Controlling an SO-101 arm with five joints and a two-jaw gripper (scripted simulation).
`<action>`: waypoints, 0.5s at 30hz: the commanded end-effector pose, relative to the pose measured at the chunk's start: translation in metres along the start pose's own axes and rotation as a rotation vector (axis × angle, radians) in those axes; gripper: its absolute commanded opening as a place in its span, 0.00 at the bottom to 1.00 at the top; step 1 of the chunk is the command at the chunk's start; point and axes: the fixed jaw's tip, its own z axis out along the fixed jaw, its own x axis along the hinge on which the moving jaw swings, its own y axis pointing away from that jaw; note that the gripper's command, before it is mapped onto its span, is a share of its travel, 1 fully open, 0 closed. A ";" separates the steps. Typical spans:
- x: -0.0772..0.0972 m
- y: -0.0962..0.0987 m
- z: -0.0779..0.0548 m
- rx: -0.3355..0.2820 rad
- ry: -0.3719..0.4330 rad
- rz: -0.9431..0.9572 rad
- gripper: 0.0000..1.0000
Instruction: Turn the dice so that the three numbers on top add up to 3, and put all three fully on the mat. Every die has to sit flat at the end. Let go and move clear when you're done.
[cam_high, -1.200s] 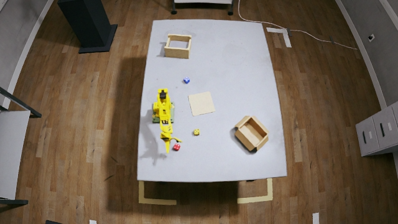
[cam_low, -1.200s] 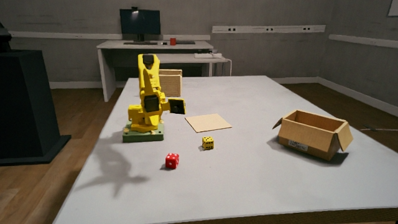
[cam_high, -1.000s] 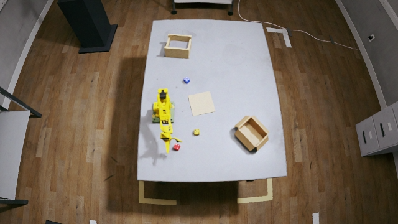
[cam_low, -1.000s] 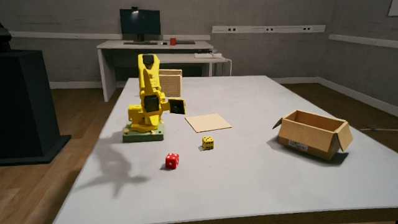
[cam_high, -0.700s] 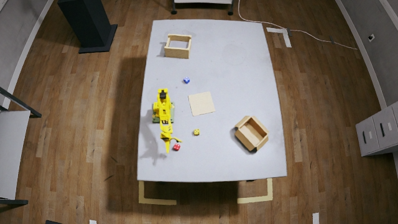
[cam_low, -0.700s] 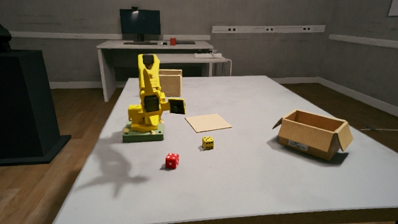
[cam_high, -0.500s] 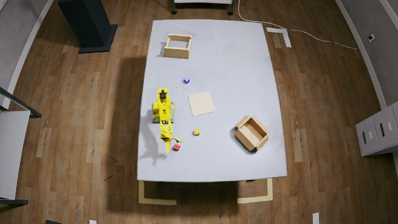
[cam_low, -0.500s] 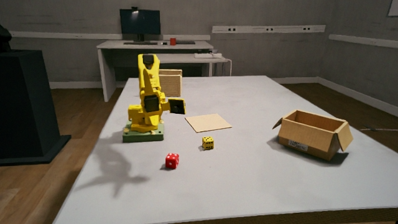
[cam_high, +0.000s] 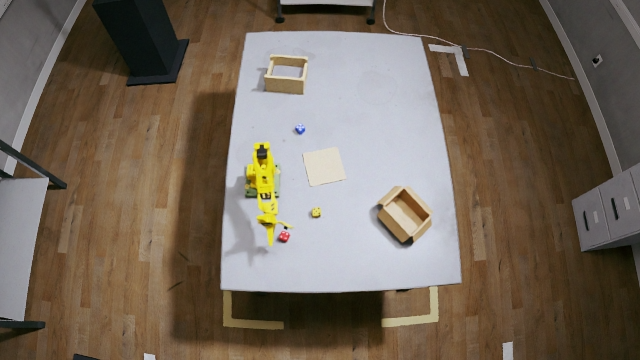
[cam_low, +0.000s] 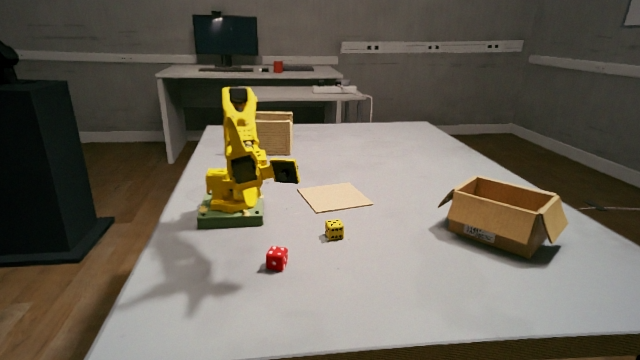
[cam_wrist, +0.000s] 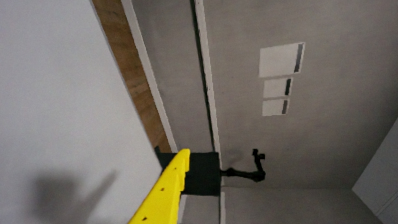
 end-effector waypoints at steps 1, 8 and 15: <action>-0.003 0.004 -0.001 -0.035 -0.004 0.060 0.94; -0.007 0.021 -0.004 -0.147 0.015 0.230 0.86; -0.011 0.036 -0.008 -0.247 0.050 0.384 0.79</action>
